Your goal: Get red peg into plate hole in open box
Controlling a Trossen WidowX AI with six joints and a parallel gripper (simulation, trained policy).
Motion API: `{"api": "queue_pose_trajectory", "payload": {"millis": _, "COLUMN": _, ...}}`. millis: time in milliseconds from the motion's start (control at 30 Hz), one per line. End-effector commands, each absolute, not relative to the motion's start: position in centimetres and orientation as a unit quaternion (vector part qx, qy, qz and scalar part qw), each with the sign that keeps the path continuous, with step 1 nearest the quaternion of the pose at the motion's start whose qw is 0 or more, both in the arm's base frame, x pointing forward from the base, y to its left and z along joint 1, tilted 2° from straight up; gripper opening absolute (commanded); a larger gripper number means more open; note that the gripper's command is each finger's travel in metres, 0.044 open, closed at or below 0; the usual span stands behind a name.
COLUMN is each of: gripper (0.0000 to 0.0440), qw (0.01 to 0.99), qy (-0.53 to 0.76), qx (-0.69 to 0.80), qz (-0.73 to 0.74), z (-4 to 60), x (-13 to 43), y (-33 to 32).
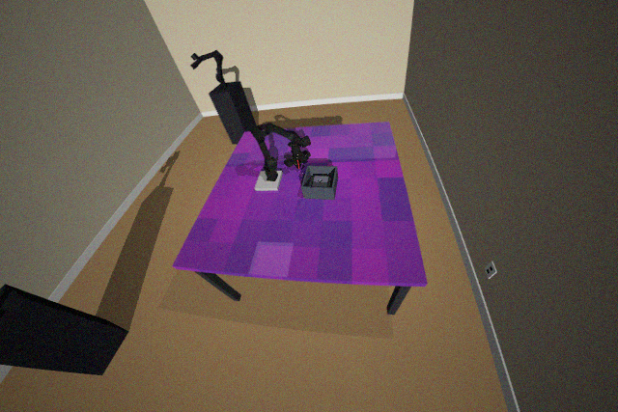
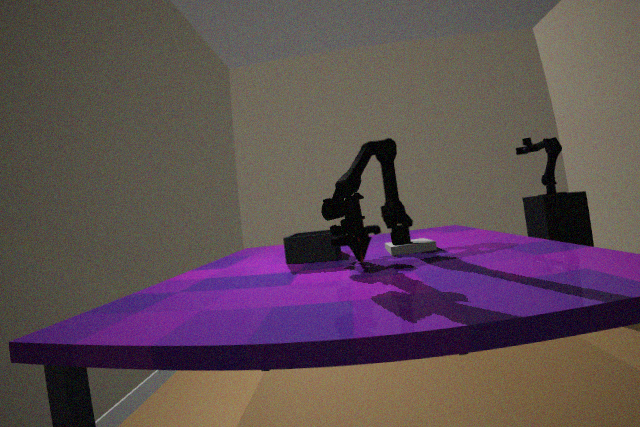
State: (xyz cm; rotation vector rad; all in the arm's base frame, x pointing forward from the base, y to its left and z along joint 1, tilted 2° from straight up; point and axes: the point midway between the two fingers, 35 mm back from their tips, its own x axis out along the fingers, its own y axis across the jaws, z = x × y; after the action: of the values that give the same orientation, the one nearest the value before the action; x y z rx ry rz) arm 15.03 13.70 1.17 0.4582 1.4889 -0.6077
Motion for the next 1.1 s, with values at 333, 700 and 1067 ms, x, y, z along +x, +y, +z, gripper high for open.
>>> {"api": "queue_pose_trajectory", "payload": {"millis": 333, "gripper": 0.0, "qw": 0.704, "qy": 0.632, "qx": 0.184, "qz": -0.269, "z": 5.0, "x": 16.8, "y": 13.3}}
{"api": "queue_pose_trajectory", "payload": {"millis": 700, "gripper": 0.0, "qw": 0.732, "qy": 0.592, "qx": 0.202, "qz": -0.268, "z": 10.2, "x": 18.9, "y": 12.6}}
{"api": "queue_pose_trajectory", "payload": {"millis": 1067, "gripper": 0.0, "qw": 0.745, "qy": 0.541, "qx": 0.245, "qz": -0.304, "z": 13.6, "x": 22.1, "y": 10.5}}
